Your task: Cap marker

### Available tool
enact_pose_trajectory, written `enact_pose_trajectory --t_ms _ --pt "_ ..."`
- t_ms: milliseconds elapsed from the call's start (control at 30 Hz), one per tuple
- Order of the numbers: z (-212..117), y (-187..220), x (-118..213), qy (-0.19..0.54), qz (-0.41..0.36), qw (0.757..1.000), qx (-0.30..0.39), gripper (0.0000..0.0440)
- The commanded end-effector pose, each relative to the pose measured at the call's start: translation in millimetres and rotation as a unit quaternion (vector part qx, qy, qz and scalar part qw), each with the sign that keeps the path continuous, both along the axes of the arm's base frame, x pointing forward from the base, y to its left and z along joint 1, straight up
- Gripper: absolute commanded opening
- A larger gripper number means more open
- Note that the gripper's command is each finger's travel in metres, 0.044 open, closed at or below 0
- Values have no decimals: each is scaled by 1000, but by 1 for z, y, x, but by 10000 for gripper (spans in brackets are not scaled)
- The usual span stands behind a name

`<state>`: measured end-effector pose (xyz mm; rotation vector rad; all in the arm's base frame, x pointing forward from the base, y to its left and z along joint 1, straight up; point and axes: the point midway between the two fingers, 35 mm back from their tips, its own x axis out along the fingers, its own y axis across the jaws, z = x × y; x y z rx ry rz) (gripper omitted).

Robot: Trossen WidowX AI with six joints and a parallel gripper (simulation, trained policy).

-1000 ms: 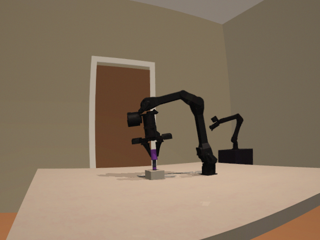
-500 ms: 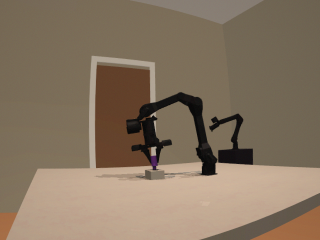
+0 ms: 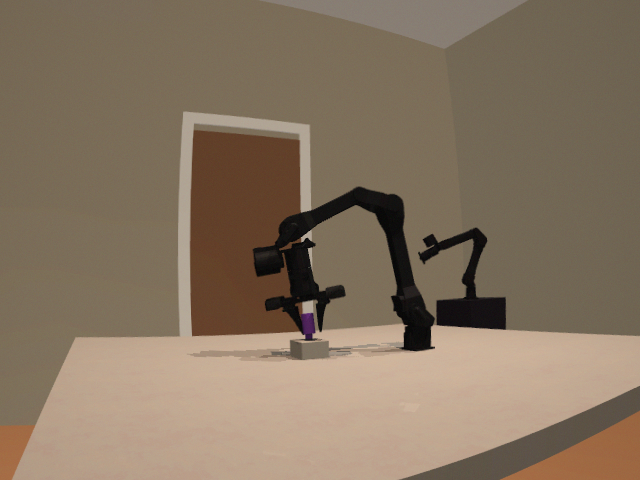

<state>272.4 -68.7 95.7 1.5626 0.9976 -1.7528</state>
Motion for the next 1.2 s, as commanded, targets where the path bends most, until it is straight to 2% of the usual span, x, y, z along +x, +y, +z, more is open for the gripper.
enact_pose_trajectory --t_ms 0,133,367,400,1167 --pt "-8 6 -15 31 5 999 17 215" --pt "-7 8 -19 34 7 999 21 266" --pt "-5 7 -19 19 9 1000 22 433" --pt "-4 7 -18 14 9 1000 20 440" --pt "59 -1 -12 -65 3 998 -3 440"
